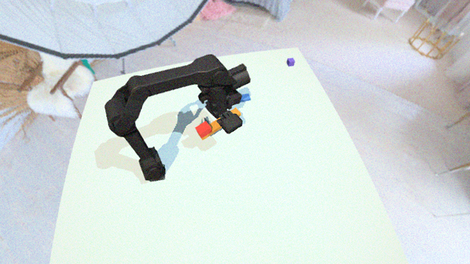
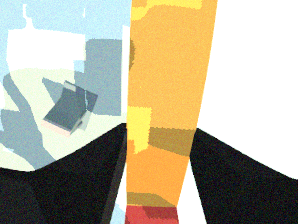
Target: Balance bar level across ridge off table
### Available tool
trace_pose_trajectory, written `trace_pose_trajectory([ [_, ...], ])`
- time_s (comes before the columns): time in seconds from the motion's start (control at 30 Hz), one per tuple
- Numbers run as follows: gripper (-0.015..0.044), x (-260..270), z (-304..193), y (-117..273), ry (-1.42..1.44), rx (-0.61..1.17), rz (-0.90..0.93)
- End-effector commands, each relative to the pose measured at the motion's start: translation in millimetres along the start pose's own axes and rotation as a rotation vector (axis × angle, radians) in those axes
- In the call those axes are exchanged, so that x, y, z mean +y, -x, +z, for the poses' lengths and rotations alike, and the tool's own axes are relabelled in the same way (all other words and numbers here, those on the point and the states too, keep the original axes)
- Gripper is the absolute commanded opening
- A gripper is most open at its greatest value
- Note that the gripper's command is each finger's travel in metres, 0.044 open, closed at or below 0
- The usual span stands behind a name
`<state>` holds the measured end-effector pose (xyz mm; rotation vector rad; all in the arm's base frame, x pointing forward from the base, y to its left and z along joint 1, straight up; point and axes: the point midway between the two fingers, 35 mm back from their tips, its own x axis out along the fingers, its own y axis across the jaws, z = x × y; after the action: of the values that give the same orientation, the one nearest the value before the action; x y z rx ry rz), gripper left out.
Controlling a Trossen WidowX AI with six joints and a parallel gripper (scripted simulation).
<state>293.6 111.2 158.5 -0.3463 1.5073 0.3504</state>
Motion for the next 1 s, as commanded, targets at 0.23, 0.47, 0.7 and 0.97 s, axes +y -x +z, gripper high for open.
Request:
trace_pose_trajectory([
  [0.23, 0.0000, 45.0, -0.4, 1.0, -0.184, 0.001, 0.007],
  [0.47, 0.0000, 71.3, -4.2, 1.5, -0.304, 0.002, 0.010],
  [0.7, 0.0000, 83.7, -8.4, 1.1, -0.378, 0.004, 0.011],
  [0.97, 0.0000, 85.2, -8.4, -9.9, -0.378, 0.004, 0.011],
])
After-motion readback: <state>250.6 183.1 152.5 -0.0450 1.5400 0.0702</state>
